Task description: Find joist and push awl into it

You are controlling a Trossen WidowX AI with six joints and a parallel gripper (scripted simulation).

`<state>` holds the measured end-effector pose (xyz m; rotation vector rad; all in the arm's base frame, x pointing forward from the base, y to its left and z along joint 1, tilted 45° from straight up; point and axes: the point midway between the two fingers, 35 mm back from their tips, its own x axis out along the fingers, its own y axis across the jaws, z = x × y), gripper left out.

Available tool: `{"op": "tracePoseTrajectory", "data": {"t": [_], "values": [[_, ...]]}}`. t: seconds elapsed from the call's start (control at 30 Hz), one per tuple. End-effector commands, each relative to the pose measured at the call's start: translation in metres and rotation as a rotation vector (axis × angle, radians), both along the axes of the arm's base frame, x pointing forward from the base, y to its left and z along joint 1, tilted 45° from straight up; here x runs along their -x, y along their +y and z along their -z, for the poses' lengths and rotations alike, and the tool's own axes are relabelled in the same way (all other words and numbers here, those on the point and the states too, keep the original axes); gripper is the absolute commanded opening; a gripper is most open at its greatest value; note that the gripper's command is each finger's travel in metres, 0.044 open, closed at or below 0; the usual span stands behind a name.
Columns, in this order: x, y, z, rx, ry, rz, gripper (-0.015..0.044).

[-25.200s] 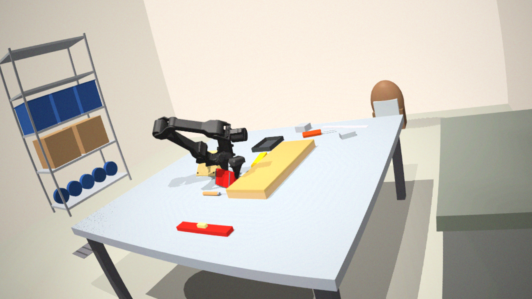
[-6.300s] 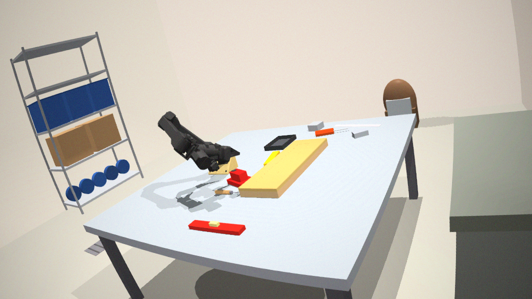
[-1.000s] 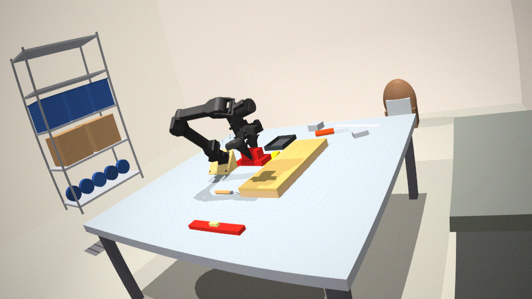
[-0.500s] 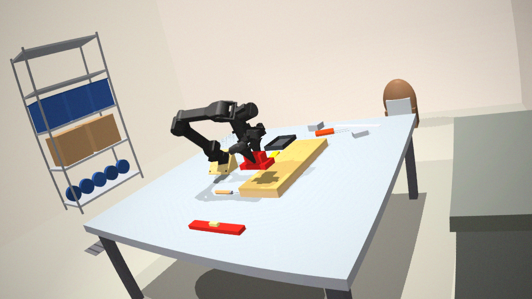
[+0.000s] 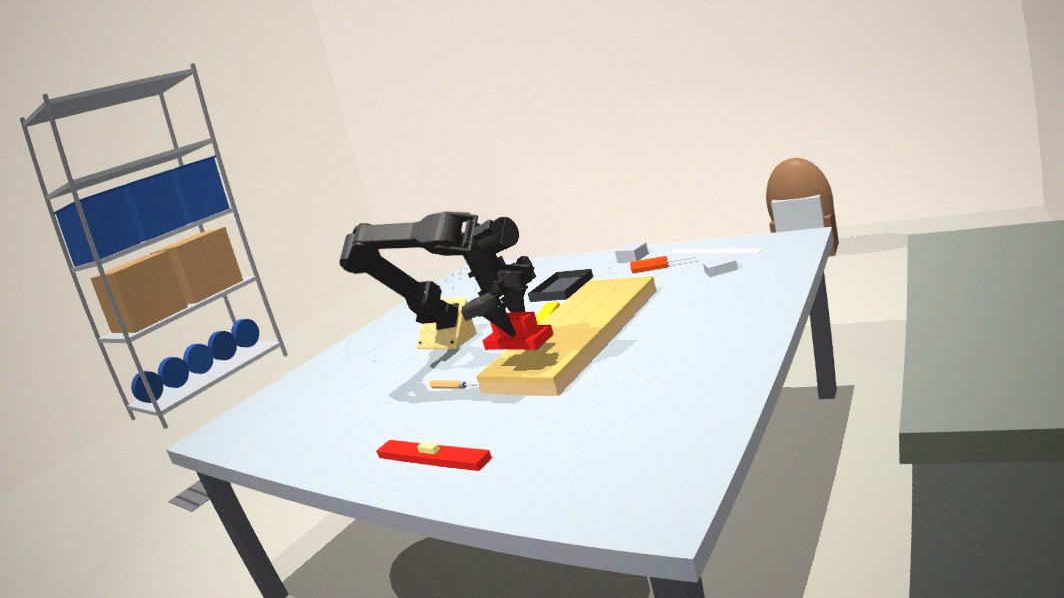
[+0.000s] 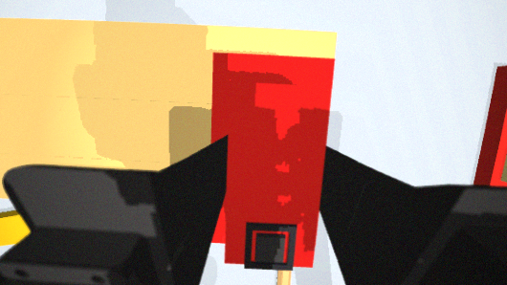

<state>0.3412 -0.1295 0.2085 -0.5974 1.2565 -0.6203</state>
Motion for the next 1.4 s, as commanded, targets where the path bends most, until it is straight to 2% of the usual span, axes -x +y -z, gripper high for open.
{"op": "tracePoseTrajectory", "data": {"t": [0.0, 1.03, 1.37], "values": [[0.000, -0.002, 0.001, -0.002, -0.009, -0.009, 0.0000], [0.005, -0.032, 0.029, 0.003, -0.010, -0.009, 0.0000], [0.003, -0.018, 0.044, 0.002, -0.010, -0.009, 0.0000]]}}
